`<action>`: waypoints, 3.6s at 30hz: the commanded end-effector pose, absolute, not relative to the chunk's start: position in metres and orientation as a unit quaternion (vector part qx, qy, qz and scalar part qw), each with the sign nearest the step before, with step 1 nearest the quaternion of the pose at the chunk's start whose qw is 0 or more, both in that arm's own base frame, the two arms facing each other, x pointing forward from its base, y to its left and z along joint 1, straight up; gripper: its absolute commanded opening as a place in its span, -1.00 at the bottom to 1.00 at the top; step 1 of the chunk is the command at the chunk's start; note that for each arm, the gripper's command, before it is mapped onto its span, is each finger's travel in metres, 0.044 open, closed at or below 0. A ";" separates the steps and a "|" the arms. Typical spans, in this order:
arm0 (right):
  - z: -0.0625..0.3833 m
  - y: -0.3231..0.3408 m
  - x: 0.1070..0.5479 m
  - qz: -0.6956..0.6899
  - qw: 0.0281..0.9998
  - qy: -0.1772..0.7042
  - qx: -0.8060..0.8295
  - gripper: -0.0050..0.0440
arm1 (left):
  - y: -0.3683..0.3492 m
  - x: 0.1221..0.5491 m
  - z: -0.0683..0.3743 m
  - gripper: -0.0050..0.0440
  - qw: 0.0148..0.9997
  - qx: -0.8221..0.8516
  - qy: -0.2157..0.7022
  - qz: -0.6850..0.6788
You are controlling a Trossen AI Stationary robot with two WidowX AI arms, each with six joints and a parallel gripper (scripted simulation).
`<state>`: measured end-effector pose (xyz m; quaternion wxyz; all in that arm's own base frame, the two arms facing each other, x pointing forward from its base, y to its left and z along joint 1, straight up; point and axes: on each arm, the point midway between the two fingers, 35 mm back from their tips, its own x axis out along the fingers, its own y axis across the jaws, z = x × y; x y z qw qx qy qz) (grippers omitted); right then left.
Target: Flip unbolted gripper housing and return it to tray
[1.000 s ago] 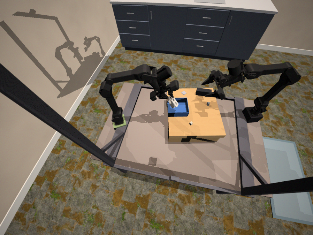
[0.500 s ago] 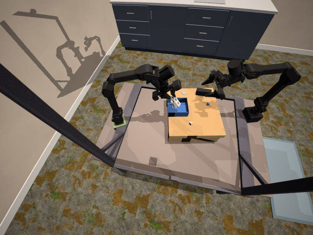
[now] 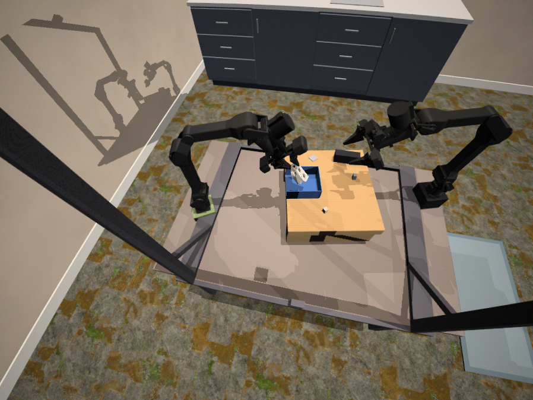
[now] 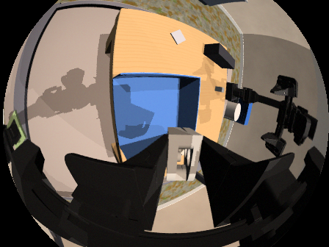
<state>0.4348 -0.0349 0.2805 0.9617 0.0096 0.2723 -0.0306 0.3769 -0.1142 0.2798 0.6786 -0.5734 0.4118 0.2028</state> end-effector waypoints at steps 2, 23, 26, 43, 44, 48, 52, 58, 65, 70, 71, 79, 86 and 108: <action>0.292 -0.034 0.433 -0.028 0.966 0.258 0.007 1.00 | -0.113 0.371 0.290 -0.34 0.684 -0.586 0.395 0.179; 0.292 -0.034 0.433 -0.028 0.966 0.258 0.007 1.00 | -0.109 0.358 0.279 -0.34 0.698 -0.618 0.342 0.119; 0.292 -0.034 0.433 -0.028 0.966 0.258 0.007 1.00 | -0.108 0.356 0.277 -0.34 0.699 -0.623 0.333 0.108; 0.292 -0.034 0.433 -0.028 0.966 0.258 0.007 1.00 | -0.104 0.346 0.266 -0.34 0.705 -0.646 0.286 0.056; 0.292 -0.034 0.433 -0.028 0.966 0.258 0.007 1.00 | -0.104 0.346 0.265 -0.34 0.706 -0.648 0.282 0.052; 0.292 -0.034 0.433 -0.028 0.966 0.258 0.007 1.00 | -0.103 0.344 0.262 -0.34 0.707 -0.653 0.269 0.038; 0.292 -0.034 0.433 -0.028 0.966 0.258 0.007 1.00 | -0.103 0.342 0.259 -0.34 0.707 -0.658 0.259 0.027; 0.292 -0.034 0.433 -0.028 0.966 0.258 0.007 1.00 | -0.102 0.339 0.254 -0.34 0.708 -0.664 0.242 0.008; 0.292 -0.034 0.433 -0.028 0.966 0.258 0.007 1.00 | -0.101 0.336 0.248 -0.34 0.707 -0.672 0.218 -0.017; 0.292 -0.034 0.433 -0.028 0.966 0.258 0.007 1.00 | -0.100 0.335 0.245 -0.34 0.707 -0.676 0.207 -0.028; 0.292 -0.034 0.433 -0.028 0.966 0.258 0.007 1.00 | -0.100 0.334 0.244 -0.34 0.707 -0.677 0.204 -0.031; 0.292 -0.034 0.433 -0.028 0.966 0.258 0.007 1.00 | -0.099 0.332 0.237 -0.34 0.705 -0.684 0.177 -0.059; 0.292 -0.034 0.433 -0.028 0.966 0.258 0.007 1.00 | -0.099 0.330 0.231 -0.34 0.703 -0.689 0.158 -0.079; 0.292 -0.034 0.433 -0.028 0.966 0.258 0.007 1.00 | -0.098 0.327 0.217 -0.34 0.697 -0.698 0.113 -0.125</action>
